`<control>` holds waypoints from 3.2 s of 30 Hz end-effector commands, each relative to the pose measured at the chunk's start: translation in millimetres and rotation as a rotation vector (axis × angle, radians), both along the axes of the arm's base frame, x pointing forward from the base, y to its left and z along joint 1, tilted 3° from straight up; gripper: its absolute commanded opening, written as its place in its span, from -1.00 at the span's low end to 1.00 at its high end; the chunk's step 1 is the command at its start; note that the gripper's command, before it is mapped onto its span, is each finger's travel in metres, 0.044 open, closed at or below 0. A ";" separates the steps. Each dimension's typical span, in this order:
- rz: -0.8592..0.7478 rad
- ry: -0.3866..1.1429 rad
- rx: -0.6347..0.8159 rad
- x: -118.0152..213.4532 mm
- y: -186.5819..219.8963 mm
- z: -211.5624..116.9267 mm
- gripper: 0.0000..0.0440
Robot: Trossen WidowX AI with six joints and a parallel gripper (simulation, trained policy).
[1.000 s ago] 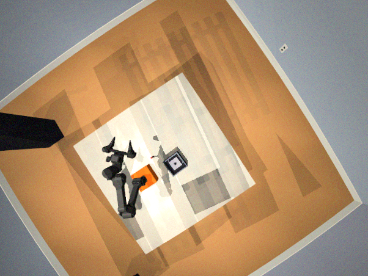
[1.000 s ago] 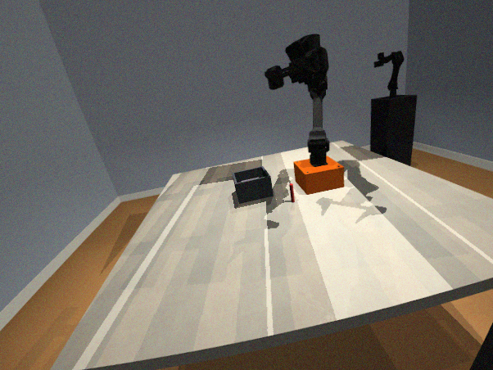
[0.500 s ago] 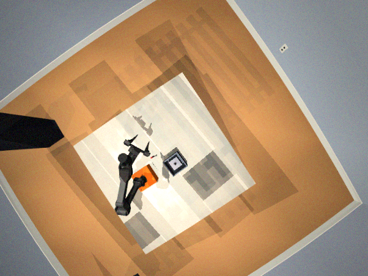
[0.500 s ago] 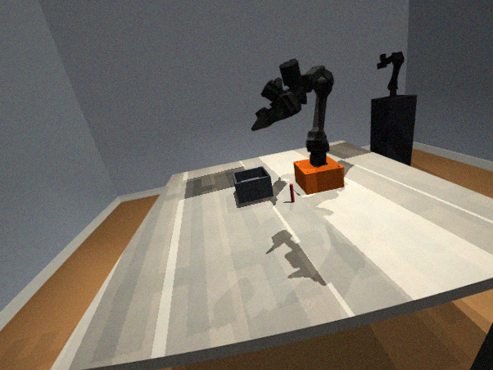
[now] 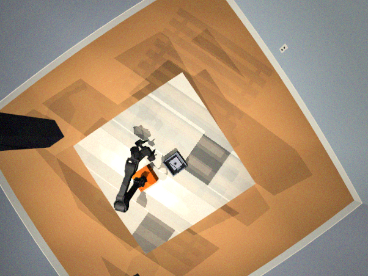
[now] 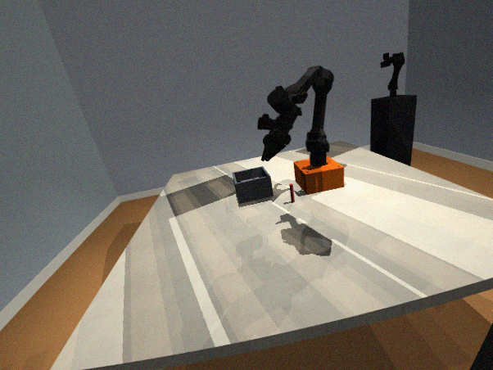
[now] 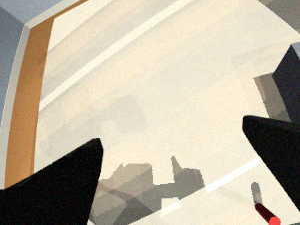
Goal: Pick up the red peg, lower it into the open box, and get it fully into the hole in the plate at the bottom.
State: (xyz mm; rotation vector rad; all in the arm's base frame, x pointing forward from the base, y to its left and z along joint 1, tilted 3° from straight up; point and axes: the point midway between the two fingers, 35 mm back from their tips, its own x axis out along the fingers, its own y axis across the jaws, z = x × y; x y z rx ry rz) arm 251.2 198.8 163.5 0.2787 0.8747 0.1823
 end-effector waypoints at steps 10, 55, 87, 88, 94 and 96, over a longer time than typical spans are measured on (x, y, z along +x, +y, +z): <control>-0.280 0.363 -0.101 -30.4 -44.4 -70.0 1.00; -0.861 0.748 -0.038 -84.4 -76.1 -205.9 -0.24; -0.784 0.573 -0.101 -30.9 -100.9 -138.7 -1.00; -0.782 0.566 -0.103 -28.2 -102.2 -135.4 -1.00; -0.780 0.531 -0.112 -11.5 -111.1 -116.4 -1.00; -0.782 0.522 -0.114 -5.7 -114.5 -110.5 -1.00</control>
